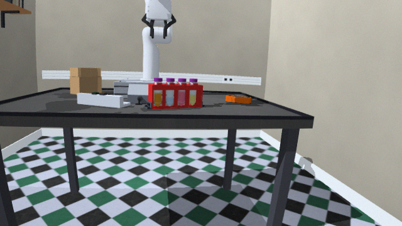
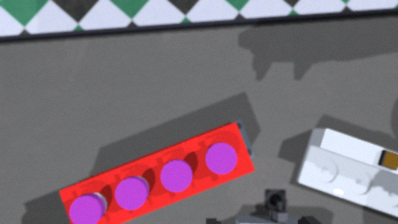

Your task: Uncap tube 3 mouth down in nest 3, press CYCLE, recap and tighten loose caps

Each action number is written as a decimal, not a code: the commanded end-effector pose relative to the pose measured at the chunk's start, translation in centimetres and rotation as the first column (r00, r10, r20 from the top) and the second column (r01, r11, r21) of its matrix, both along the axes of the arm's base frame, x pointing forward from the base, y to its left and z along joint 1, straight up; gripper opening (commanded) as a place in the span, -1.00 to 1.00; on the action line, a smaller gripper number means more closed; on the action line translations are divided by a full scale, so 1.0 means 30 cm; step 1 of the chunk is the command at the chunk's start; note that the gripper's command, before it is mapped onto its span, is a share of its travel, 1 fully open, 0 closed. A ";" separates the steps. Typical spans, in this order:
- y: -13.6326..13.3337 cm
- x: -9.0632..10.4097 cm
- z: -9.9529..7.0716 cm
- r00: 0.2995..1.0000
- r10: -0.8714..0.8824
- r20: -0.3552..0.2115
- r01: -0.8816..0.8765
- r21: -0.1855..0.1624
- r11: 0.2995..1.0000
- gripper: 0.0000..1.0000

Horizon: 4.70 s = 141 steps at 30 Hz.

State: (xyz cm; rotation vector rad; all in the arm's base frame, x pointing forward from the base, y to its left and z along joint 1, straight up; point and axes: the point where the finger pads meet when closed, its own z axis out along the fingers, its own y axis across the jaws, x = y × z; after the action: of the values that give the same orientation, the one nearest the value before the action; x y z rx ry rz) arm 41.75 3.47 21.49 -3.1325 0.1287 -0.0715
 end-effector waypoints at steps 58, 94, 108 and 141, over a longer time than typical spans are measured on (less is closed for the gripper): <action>-0.243 -0.063 -0.418 0.673 0.739 -0.032 -0.740 -0.013 0.673 -0.08; -0.243 -0.063 -0.418 0.203 0.978 -0.045 -0.979 -0.011 0.203 -0.08; -0.243 -0.063 -0.418 0.005 0.999 -0.048 -1.000 -0.009 0.005 -0.08; -0.243 -0.063 -0.418 -0.347 0.936 -0.054 -0.938 -0.003 -0.347 -0.08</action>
State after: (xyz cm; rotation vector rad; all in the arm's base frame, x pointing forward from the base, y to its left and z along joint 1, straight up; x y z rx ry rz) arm 39.70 -3.79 8.82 -1.8990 -2.5002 0.0020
